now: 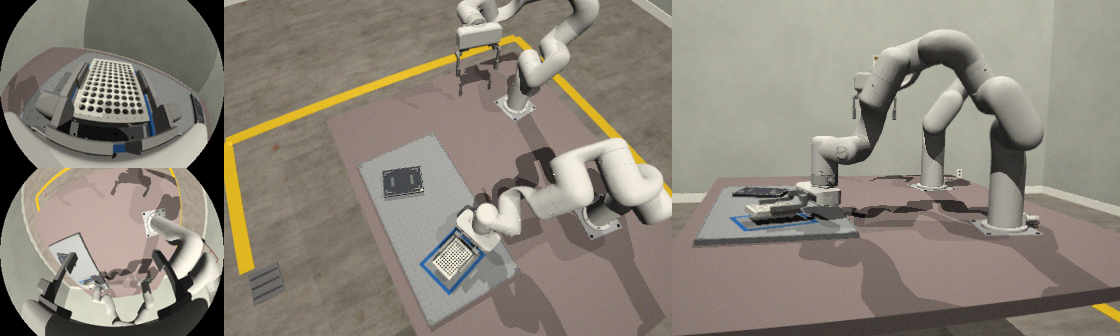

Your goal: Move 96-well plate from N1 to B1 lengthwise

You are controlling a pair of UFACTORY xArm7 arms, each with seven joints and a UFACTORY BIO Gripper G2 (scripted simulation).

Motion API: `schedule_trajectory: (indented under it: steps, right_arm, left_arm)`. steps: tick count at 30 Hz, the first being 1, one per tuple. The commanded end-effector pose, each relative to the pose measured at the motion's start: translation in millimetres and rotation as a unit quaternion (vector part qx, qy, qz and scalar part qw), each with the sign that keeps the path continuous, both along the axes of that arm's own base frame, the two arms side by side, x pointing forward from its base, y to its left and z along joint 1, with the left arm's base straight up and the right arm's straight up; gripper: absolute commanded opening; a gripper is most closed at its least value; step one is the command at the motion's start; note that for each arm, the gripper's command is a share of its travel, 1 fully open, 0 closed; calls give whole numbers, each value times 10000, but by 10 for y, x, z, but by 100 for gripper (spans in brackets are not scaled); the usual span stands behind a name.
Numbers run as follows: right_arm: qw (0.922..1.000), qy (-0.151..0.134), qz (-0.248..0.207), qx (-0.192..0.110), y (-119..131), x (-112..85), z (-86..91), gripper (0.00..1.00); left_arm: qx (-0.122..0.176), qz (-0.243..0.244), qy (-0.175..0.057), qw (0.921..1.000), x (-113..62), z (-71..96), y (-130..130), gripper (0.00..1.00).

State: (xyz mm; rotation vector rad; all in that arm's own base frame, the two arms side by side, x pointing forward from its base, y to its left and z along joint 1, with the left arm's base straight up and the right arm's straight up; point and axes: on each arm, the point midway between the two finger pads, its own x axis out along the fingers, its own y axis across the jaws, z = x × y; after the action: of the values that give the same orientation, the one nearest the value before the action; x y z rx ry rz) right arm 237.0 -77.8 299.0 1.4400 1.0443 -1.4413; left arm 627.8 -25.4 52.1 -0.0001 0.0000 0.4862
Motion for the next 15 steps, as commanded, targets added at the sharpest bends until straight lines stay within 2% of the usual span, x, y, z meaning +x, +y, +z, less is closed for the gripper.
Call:
schedule_trajectory:
  steps: [1,15]
  right_arm:
    - [10000,-11,-1,-10,-4,4,10,100]
    - [10000,-11,-1,-10,-4,4,10,100]
  left_arm:
    - [-3,0,-21,10000,12,-47,-3,0]
    - [-3,0,-20,10000,13,-77,-3,0]
